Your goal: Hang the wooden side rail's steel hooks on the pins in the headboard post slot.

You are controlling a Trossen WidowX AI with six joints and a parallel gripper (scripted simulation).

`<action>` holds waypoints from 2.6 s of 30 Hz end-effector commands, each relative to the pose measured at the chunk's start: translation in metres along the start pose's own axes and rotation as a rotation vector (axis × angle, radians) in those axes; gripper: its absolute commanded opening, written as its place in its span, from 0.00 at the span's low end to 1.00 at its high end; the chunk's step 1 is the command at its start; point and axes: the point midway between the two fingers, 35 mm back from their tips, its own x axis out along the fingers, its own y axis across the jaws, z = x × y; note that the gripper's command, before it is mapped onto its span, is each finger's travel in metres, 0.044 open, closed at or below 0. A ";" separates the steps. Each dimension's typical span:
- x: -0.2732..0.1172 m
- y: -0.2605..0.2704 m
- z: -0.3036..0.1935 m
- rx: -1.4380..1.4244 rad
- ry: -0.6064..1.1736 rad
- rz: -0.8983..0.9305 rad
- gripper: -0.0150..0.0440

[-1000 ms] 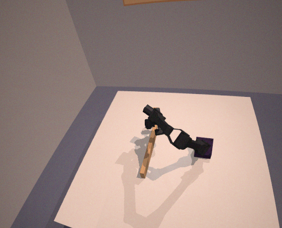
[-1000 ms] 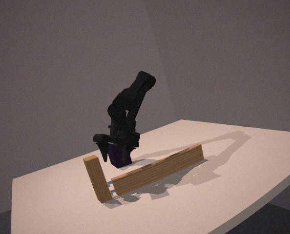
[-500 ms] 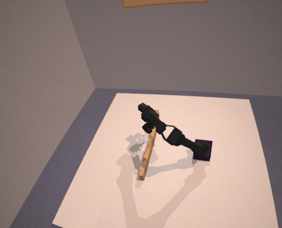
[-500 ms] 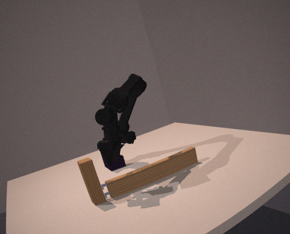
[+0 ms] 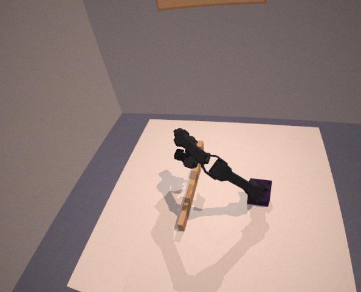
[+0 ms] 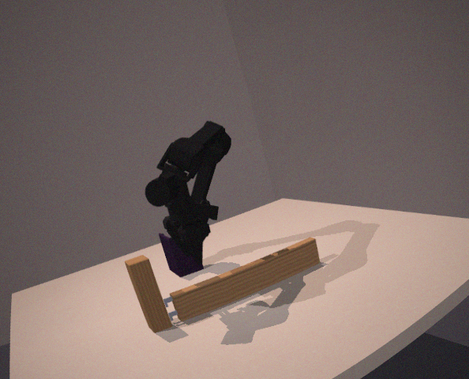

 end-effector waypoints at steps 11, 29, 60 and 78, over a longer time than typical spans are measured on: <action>0.031 -0.002 0.004 -0.059 -0.026 -0.003 1.00; 0.059 -0.004 0.004 -0.059 -0.026 -0.003 1.00; 0.108 -0.003 0.006 -0.059 -0.028 -0.003 1.00; 0.114 -0.003 0.007 -0.059 -0.029 -0.003 0.42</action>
